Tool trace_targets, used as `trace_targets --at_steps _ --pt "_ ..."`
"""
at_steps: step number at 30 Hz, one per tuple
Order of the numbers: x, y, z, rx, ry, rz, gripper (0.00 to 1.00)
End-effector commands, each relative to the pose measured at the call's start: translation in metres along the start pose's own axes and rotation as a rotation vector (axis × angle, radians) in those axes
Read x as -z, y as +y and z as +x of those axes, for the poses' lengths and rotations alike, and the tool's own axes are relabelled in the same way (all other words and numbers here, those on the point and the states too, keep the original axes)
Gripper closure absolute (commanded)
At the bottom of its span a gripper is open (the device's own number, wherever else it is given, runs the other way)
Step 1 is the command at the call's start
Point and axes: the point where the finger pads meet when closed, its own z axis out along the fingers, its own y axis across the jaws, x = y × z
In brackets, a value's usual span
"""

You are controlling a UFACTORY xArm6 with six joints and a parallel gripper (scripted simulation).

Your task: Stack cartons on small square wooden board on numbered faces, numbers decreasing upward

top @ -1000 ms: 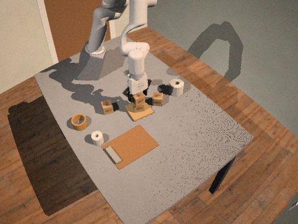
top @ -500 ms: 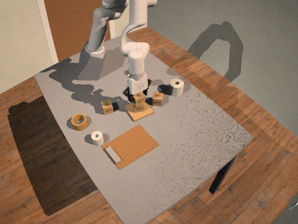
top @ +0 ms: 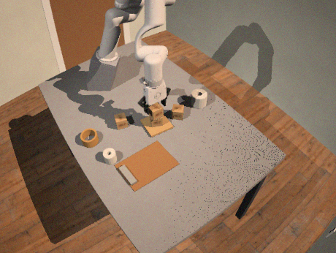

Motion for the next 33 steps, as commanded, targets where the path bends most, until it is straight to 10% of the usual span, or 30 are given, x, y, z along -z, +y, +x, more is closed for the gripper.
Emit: trace_targets --at_steps 1,33 --pt "0.0442 0.0005 -0.0022 0.001 -0.005 -0.001 0.0" --pt "0.0527 0.0001 -0.0017 0.0 -0.005 0.001 0.0"
